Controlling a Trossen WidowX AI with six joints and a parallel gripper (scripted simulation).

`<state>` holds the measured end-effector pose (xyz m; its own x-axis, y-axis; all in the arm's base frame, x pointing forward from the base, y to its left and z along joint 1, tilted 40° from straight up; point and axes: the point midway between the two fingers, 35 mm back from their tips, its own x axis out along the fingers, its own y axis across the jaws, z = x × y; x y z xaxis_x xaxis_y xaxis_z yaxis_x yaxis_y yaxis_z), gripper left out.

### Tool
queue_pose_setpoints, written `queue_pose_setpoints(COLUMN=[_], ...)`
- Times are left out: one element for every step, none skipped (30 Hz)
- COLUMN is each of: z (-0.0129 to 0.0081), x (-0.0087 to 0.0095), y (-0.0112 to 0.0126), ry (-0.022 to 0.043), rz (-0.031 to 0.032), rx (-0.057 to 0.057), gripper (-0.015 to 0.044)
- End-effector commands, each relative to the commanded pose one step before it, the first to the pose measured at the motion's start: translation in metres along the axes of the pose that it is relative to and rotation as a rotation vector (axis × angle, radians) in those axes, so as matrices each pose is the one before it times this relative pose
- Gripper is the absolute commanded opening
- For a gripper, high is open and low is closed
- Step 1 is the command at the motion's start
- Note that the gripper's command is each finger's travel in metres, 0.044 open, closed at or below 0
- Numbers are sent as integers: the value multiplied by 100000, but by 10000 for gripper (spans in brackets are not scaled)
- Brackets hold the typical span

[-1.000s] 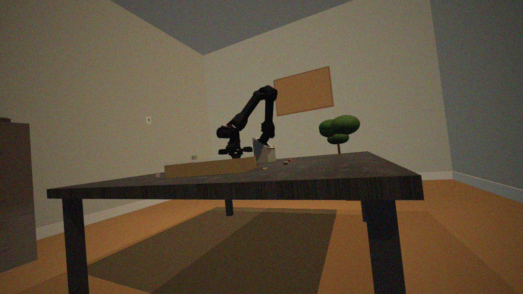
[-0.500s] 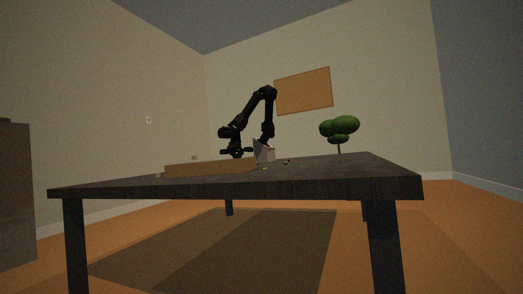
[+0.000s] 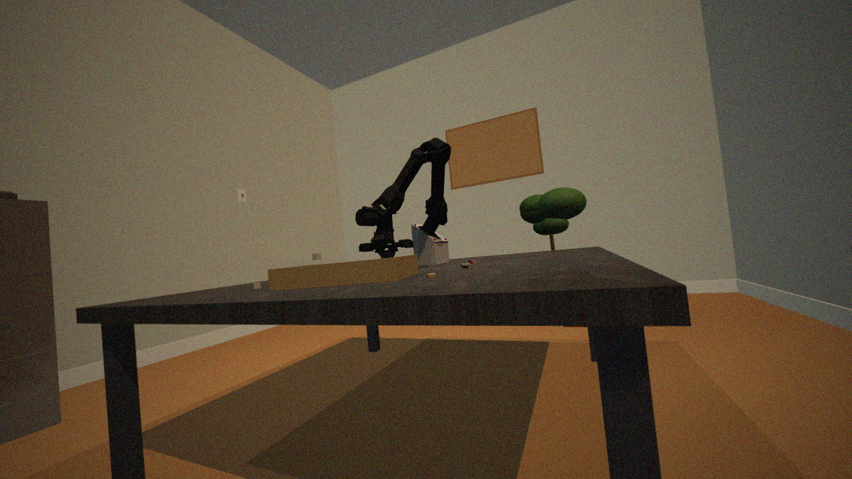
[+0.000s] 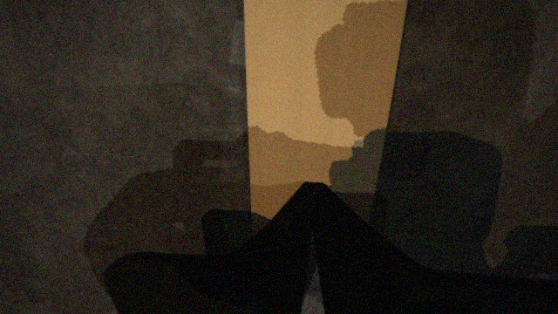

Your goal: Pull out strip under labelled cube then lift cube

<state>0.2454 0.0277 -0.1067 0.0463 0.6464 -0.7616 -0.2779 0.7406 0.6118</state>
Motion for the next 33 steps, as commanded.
queue_pose_setpoints(z=[-1164,0,0,0,0,0,0,0,0,0,0,0,0,0,0,0,0,0,0,0,0,0,0,0,0,0,0,0,1019,82,96,40,-4], x=[492,0,0,0,0,0,0,0,0,0,0,0,0,0,0,0,0,0,0,0,0,0,0,0,0,0,0,0,-750,-683,-1175,-1219,-750], y=[449,0,0,0,0,0,0,0,0,0,0,0,0,0,0,0,0,0,0,0,0,0,0,0,0,0,0,0,-451,-65,-61,2,33], ry=[3653,0,0,0,0,0,0,0,0,0,0,0,0,0,0,0,0,0,0,0,0,0,0,0,0,0,0,0,-3270,575,961,958,570], rz=[439,0,0,0,0,0,0,0,0,0,0,0,0,0,0,0,0,0,0,0,0,0,0,0,0,0,0,0,-586,-58,9,141,148], rx=[594,0,0,0,0,0,0,0,0,0,0,0,0,0,0,0,0,0,0,0,0,0,0,0,0,0,0,0,-406,71,106,87,42], gripper=[0,0,0,0,0,0,0,0,0,0,0,0,0,0,0,0,0,0,0,0,0,0,0,0,0,0,0,0,0,0,0,0,0])
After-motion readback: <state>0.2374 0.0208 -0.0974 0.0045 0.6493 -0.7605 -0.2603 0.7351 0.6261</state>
